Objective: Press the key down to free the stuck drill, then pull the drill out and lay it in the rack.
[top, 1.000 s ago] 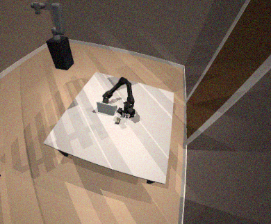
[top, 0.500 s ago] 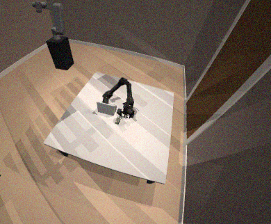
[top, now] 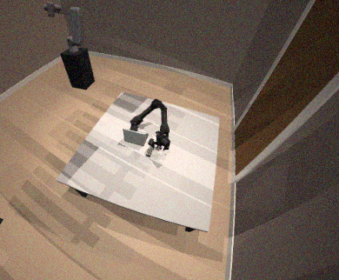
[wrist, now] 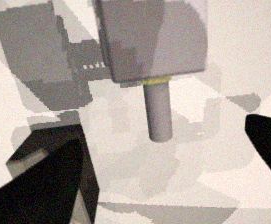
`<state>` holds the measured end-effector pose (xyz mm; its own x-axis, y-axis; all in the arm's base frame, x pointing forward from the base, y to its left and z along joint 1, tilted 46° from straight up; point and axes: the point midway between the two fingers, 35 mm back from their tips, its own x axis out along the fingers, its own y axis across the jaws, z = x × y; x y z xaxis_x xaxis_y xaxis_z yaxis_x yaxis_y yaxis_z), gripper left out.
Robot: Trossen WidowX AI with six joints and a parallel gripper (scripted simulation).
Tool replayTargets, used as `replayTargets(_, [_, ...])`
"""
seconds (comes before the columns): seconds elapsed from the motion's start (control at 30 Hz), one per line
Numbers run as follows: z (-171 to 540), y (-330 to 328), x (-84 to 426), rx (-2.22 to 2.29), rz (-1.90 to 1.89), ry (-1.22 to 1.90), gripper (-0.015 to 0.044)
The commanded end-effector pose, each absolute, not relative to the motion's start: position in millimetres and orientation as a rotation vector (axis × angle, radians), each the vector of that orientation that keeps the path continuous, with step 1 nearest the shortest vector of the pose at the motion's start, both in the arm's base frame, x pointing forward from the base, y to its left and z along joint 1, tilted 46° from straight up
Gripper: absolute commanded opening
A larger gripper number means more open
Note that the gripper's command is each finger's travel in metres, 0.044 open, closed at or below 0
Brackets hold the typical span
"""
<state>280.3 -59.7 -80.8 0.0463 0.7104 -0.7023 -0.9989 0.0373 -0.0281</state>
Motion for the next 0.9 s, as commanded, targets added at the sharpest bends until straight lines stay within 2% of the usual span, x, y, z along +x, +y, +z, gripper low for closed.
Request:
replayTargets(0.0, [-84, -53, 280, -0.607, 1.435, 0.596, 0.0440])
replayTargets(0.6, [-96, -29, 280, -0.605, 1.437, 0.593, 0.0440])
replayTargets(0.87, [-95, -33, 281, -0.612, 1.440, 0.593, 0.0230])
